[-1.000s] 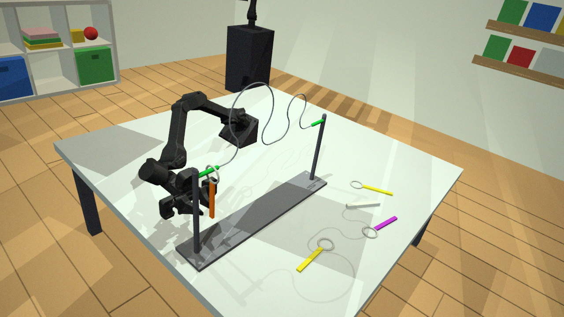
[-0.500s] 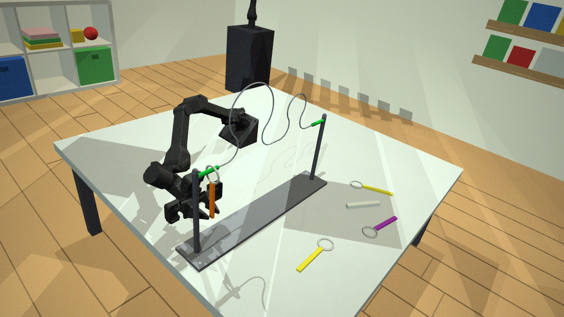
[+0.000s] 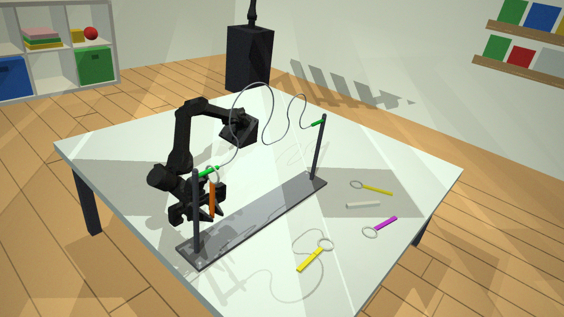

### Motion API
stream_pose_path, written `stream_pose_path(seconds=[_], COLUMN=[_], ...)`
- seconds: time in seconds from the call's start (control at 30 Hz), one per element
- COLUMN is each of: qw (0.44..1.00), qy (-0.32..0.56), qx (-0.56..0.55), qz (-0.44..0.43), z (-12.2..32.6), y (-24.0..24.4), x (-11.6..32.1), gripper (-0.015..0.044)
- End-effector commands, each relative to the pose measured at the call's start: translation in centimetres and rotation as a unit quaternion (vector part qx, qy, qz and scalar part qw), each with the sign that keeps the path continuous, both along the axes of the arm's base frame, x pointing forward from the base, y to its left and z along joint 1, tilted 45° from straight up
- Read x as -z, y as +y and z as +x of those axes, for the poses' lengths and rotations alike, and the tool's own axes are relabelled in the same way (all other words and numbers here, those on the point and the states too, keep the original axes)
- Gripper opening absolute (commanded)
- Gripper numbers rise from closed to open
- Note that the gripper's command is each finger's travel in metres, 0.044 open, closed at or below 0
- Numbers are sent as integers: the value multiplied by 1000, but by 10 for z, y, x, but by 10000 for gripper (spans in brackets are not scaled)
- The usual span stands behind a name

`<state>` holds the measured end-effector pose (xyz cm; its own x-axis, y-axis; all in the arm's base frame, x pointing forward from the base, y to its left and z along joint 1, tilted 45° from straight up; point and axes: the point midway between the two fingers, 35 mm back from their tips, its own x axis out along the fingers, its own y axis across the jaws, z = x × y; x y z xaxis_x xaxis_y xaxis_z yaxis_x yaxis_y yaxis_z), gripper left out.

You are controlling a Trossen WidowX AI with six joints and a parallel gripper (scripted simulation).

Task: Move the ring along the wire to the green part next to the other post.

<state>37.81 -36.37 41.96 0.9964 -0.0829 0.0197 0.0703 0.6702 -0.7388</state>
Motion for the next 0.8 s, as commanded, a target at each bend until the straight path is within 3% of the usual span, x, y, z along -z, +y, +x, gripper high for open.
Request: stream_pose_path(seconds=[0.0,0.37,0.77], qw=[1000,1000,1000], qy=[1,1,0], qx=[2,2,0], qz=[5,5,1], z=[1,1,1], y=[-1,-1,0], x=[1,1,1], gripper=[160,160,-150])
